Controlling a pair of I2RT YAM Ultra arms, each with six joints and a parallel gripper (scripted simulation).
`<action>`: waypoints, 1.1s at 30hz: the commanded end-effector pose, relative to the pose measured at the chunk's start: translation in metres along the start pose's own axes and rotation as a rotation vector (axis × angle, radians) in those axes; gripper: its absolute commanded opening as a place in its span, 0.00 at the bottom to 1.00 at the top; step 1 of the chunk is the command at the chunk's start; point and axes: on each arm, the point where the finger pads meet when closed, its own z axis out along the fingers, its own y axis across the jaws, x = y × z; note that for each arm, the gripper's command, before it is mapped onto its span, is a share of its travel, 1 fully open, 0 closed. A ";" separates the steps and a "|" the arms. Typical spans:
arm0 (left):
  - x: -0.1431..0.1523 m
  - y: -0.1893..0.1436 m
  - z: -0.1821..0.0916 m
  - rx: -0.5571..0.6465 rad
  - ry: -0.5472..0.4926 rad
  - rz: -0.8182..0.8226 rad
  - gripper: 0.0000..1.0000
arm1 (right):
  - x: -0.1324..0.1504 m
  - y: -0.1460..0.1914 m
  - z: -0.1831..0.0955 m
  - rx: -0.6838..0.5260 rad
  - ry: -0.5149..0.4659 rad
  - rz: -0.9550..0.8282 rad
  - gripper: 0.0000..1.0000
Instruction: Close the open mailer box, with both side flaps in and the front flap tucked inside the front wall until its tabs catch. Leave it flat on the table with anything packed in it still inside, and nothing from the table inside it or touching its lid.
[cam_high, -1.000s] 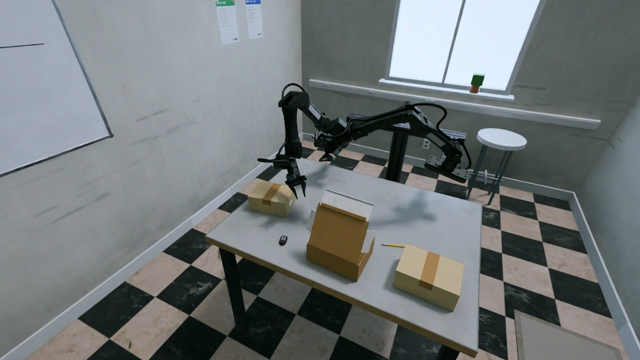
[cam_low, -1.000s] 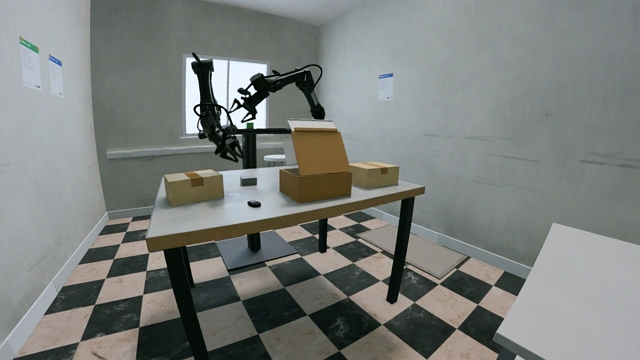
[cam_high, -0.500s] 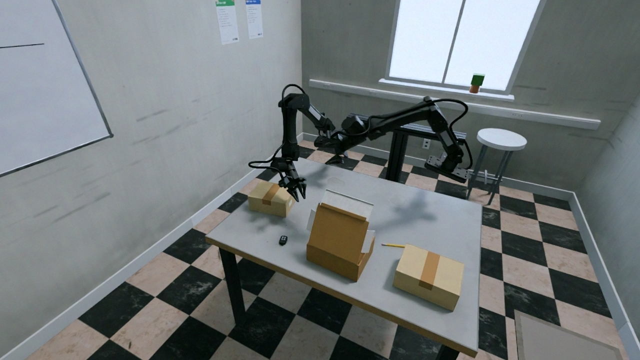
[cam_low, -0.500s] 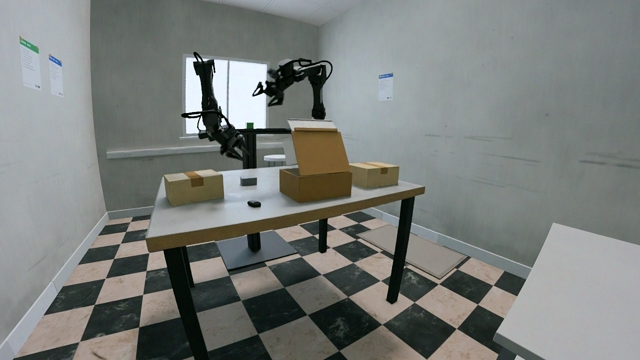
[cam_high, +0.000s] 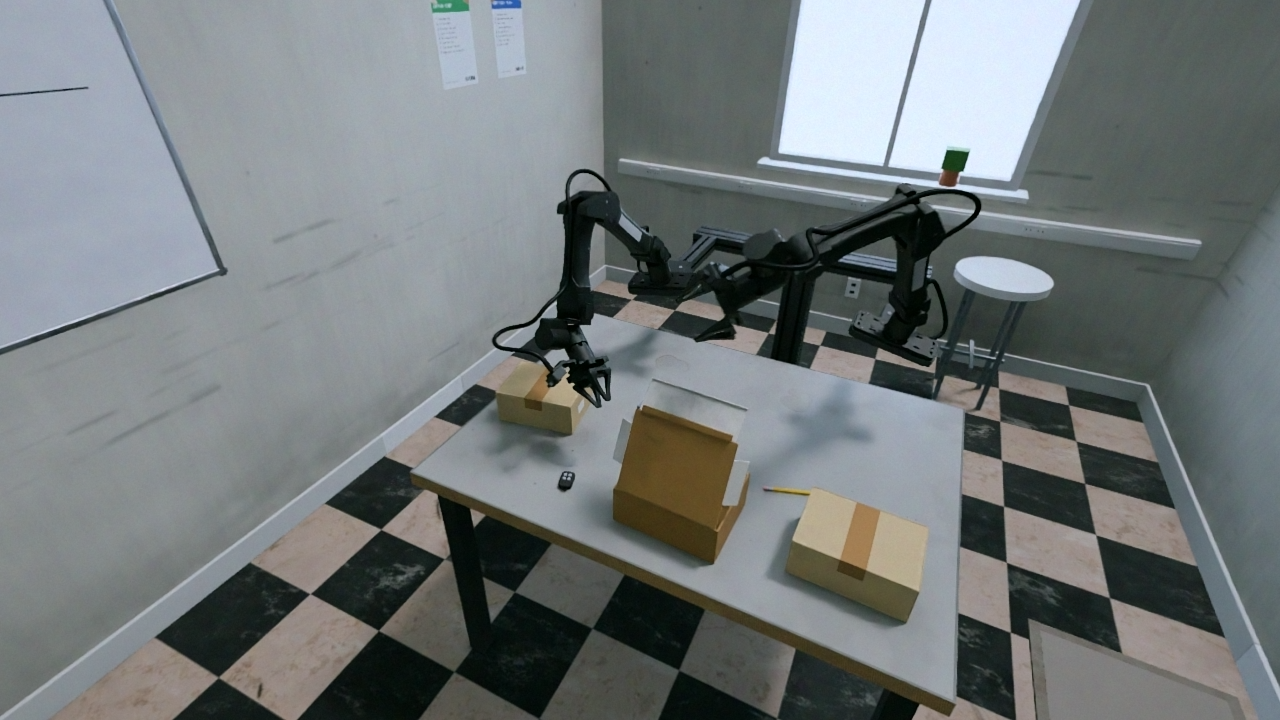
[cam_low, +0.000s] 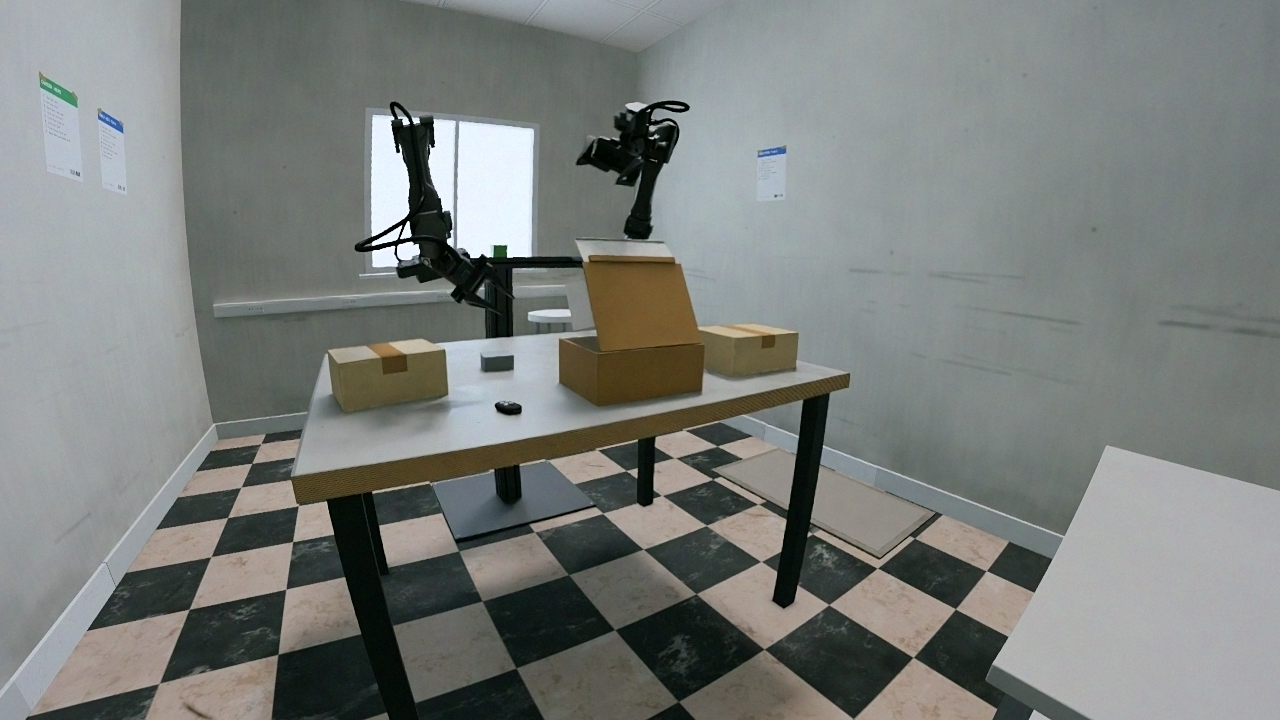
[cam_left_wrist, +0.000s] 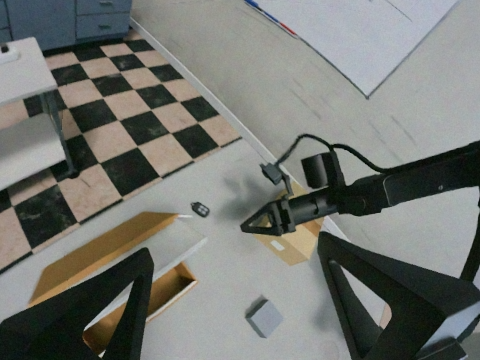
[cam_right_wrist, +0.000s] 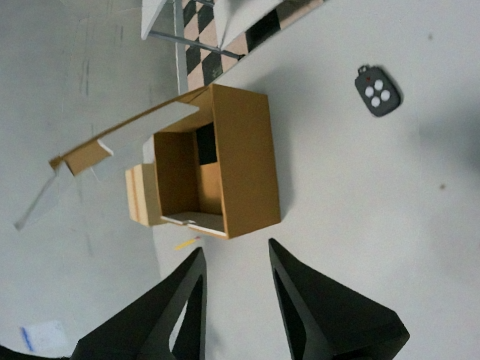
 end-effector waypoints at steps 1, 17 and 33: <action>-0.038 0.022 -0.040 -0.040 -0.120 0.012 1.00 | 0.002 0.015 0.013 -0.052 0.064 0.151 0.38; -0.080 0.128 -0.169 -0.246 -0.334 -0.013 1.00 | -0.022 0.053 0.028 -0.087 0.153 0.596 0.38; -0.075 0.201 -0.313 -0.530 -0.535 -0.008 1.00 | -0.042 0.099 0.039 -0.088 0.266 1.024 0.38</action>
